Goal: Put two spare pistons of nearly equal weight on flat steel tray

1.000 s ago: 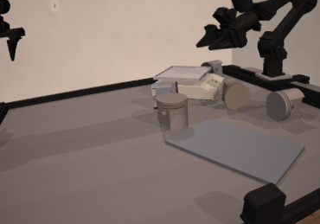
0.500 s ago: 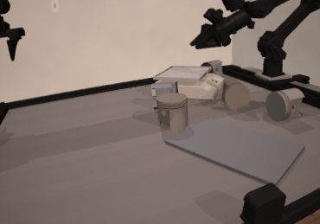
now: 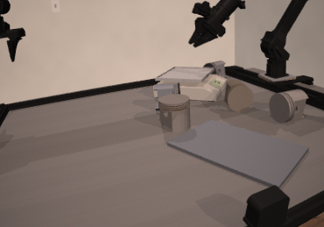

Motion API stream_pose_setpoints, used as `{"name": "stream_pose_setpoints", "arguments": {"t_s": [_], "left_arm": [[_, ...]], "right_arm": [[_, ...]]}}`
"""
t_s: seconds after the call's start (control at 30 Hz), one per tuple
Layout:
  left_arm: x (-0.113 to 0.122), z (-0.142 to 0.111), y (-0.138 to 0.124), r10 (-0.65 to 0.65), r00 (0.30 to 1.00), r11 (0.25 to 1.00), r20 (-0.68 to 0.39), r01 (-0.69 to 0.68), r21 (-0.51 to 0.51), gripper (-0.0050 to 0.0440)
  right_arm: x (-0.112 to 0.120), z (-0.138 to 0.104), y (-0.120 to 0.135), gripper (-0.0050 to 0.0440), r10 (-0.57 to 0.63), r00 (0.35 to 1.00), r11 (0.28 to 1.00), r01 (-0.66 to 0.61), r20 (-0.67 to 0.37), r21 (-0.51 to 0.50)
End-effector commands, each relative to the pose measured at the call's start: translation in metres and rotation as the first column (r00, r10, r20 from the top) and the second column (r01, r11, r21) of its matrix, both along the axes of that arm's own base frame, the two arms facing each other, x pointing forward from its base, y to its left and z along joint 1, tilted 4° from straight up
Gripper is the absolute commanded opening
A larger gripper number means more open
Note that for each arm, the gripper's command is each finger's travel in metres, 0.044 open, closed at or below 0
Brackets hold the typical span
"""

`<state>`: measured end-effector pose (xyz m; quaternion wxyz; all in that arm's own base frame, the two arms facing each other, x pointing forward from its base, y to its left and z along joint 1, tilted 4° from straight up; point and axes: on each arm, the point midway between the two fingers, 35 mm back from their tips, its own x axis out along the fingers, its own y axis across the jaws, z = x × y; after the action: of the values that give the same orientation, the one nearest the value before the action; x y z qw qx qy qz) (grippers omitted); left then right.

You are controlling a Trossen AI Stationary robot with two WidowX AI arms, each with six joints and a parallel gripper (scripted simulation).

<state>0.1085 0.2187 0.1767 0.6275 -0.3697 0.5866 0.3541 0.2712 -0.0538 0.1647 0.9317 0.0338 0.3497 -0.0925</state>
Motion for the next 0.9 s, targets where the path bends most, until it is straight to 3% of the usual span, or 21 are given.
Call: {"name": "stream_pose_setpoints", "arguments": {"t_s": [0.0, 0.07, 0.57, 0.87], "left_arm": [[0.0, 0.0, 0.0, -0.005, 1.0, 1.0, 0.003, 0.005, -0.004, 0.044], [0.0, 0.0, 0.0, -0.005, 1.0, 1.0, 0.003, 0.005, -0.004, 0.044], [0.0, 0.0, 0.0, -0.005, 1.0, 1.0, 0.003, 0.005, -0.004, 0.044], [0.0, 0.0, 0.0, -0.005, 1.0, 1.0, 0.003, 0.005, -0.004, 0.044]], "right_arm": [[0.002, 0.004, 0.0, 0.0378, 0.006, 0.994, 1.0, -0.003, -0.109, 0.024], [0.002, 0.004, 0.0, 0.0378, 0.006, 0.994, 1.0, -0.003, -0.109, 0.024], [0.003, 0.019, 0.0, 0.0378, 0.032, 0.877, 0.995, 0.018, -0.479, 0.1], [0.002, 0.022, 0.0, 0.0378, 0.04, 0.842, 0.993, 0.025, -0.538, 0.113]]}}
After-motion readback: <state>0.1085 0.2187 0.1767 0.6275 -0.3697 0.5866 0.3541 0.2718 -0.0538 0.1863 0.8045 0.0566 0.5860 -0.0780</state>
